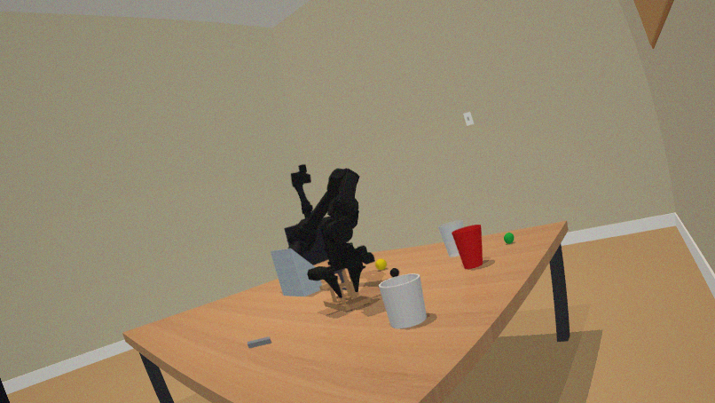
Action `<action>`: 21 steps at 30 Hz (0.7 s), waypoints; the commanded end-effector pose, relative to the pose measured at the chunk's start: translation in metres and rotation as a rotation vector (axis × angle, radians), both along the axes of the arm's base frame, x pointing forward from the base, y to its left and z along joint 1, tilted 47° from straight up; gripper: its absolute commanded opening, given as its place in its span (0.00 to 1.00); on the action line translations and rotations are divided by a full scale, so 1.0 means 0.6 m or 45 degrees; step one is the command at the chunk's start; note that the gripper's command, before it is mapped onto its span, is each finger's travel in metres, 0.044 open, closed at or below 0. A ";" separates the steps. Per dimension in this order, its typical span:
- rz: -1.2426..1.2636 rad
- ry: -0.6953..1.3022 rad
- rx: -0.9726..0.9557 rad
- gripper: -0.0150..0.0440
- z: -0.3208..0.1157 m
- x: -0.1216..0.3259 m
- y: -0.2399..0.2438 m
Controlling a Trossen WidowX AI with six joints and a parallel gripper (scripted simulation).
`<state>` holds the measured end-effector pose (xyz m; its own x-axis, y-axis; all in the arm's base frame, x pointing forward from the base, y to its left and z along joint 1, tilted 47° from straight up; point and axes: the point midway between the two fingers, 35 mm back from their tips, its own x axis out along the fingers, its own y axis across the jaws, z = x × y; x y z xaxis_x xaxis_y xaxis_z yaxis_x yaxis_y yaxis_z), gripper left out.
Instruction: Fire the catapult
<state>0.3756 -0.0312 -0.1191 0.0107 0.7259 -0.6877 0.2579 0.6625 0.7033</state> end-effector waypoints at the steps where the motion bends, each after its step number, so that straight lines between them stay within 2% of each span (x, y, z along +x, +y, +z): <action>1: 0.000 -0.003 -0.001 0.83 0.001 0.000 -0.001; 5: -0.002 -0.002 -0.005 1.00 0.026 0.004 -0.032; 10: -0.004 -0.001 -0.007 1.00 0.111 -0.002 -0.122; 21: -0.014 0.004 -0.002 1.00 0.105 -0.005 -0.114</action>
